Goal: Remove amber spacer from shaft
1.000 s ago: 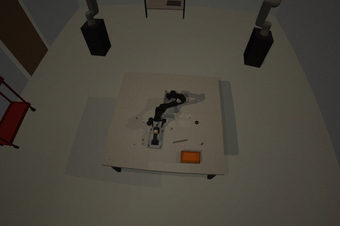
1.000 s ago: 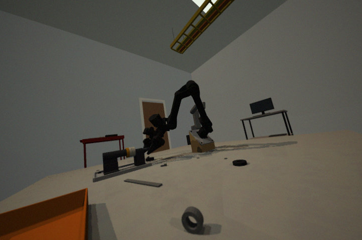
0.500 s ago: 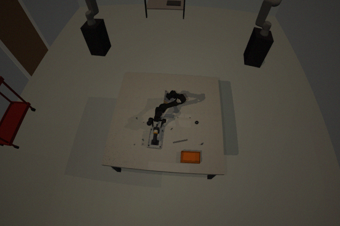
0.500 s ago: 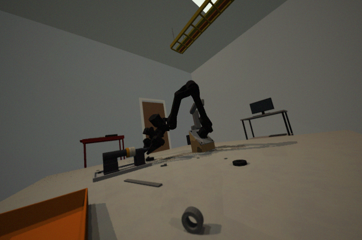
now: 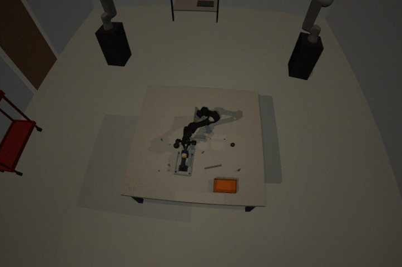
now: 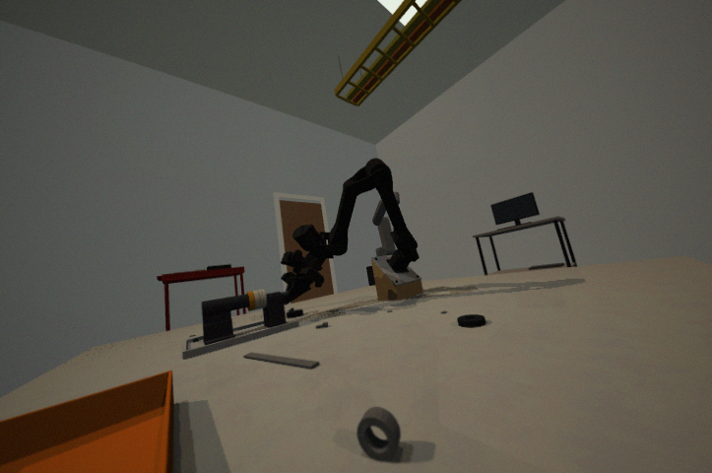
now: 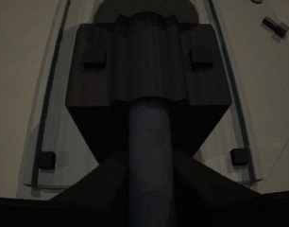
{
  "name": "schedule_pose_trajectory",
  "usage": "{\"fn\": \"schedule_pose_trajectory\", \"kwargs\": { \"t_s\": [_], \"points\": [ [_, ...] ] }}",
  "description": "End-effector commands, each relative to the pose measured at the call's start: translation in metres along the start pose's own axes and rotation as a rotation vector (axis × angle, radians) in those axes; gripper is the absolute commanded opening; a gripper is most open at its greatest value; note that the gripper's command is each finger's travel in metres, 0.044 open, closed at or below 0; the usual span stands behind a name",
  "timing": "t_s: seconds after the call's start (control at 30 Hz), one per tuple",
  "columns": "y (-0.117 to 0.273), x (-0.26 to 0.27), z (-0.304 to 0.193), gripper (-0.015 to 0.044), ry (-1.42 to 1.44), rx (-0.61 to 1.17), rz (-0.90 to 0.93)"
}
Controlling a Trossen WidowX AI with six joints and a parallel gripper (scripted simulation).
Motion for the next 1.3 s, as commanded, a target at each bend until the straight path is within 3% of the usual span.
{"fn": "schedule_pose_trajectory", "kwargs": {
  "t_s": [0.0,0.07,1.27],
  "points": [
    [0.000,0.000,0.000,0.0020,0.000,0.000,0.002],
    [0.000,0.000,0.000,0.0000,0.000,-0.001,0.001],
    [0.014,0.002,-0.014,0.0000,-0.001,-0.002,-0.001]
  ]
}}
Point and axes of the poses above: the point midway between the two fingers, 35 mm back from their tips, its own y axis back along the fingers, its own x axis across the jaws, z = x × y, the point moved 2 cm from there along y, back along the fingers, and after that the axes turned 9 degrees about y, right-handed, at the moved point
